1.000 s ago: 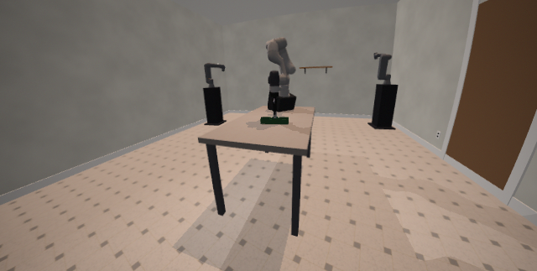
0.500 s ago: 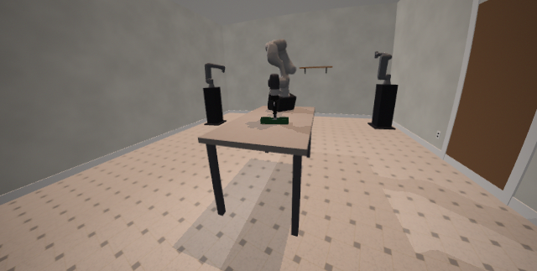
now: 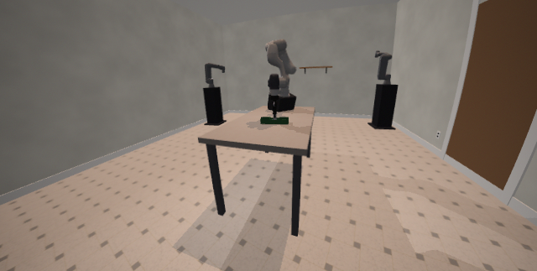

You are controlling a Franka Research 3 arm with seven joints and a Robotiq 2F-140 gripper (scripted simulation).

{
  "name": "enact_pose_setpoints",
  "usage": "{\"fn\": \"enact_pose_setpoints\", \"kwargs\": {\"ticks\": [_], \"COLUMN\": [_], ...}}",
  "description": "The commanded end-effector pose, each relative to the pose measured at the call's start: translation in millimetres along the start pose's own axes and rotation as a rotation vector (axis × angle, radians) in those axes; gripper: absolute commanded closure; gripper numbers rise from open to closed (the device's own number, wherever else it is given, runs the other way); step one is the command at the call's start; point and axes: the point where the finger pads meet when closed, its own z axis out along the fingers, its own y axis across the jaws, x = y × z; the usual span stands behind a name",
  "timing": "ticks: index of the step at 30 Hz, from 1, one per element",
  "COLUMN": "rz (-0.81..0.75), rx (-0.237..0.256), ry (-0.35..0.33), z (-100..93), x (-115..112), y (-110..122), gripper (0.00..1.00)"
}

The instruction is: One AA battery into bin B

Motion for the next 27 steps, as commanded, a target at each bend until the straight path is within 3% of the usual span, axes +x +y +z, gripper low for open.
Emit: {"fn": "enact_pose_setpoints", "kwargs": {"ticks": [1, 2, 19, 27], "rz": [0.010, 0.010, 0.010, 0.010], "rx": [-0.005, -0.005, -0.005, -0.005], "ry": [0.001, 0.001, 0.001, 0.001], "z": [-0.2, -0.2, -0.2, -10.8], "x": [-0.8, -0.8, -0.8, -0.8], "y": [2.1, 2.1, 2.1, 2.0], "gripper": [0.95, 0.83, 0.83, 0.83]}}
